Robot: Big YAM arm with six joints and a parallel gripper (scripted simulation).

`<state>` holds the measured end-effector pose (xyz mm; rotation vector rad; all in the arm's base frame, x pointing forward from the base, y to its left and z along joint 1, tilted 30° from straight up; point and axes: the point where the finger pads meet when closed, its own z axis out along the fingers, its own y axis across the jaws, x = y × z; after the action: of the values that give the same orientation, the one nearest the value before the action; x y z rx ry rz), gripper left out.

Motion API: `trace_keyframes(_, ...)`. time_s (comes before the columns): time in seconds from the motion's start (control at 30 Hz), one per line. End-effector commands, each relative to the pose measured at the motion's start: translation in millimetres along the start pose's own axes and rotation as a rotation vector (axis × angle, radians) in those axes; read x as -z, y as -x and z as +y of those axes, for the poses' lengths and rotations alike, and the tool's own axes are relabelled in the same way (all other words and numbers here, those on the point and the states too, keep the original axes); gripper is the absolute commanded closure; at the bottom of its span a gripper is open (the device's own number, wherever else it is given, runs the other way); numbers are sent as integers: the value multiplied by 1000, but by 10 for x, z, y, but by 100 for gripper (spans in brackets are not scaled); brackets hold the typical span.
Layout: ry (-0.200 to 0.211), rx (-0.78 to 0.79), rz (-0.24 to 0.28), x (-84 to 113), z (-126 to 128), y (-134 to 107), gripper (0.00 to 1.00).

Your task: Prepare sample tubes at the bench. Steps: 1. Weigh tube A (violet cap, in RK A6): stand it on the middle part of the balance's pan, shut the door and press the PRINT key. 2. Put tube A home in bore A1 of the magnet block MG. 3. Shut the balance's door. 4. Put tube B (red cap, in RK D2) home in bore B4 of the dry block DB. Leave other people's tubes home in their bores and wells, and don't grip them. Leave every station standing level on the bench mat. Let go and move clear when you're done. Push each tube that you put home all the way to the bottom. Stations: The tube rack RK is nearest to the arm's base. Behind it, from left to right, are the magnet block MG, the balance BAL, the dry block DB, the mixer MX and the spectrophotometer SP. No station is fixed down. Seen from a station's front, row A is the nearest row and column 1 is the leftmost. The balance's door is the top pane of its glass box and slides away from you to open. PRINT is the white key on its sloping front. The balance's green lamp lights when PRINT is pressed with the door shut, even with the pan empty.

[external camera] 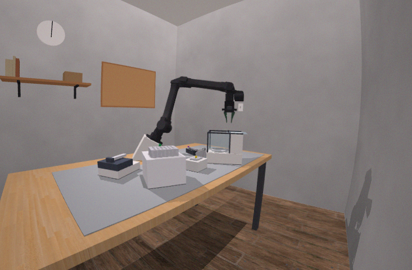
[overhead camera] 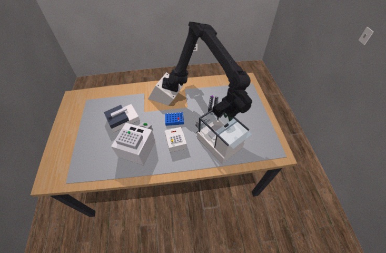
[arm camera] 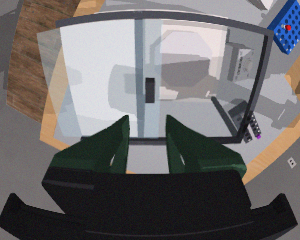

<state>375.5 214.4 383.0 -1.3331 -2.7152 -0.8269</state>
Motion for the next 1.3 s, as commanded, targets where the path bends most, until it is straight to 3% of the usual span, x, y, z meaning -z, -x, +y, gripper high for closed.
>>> trace_keyframes(0.0,5,0,1,90,17,-68,70)
trace_keyframes(0.3,5,0,1,90,17,-68,70)
trace_keyframes(0.33,-16,-6,6,-20,-37,-66,70)
trace_keyframes(0.37,-2,-1,3,-54,7,-51,70)
trace_keyframes(0.47,-11,-4,5,-161,17,-29,70)
trace_keyframes(1.27,-11,-4,5,-497,10,-33,70)
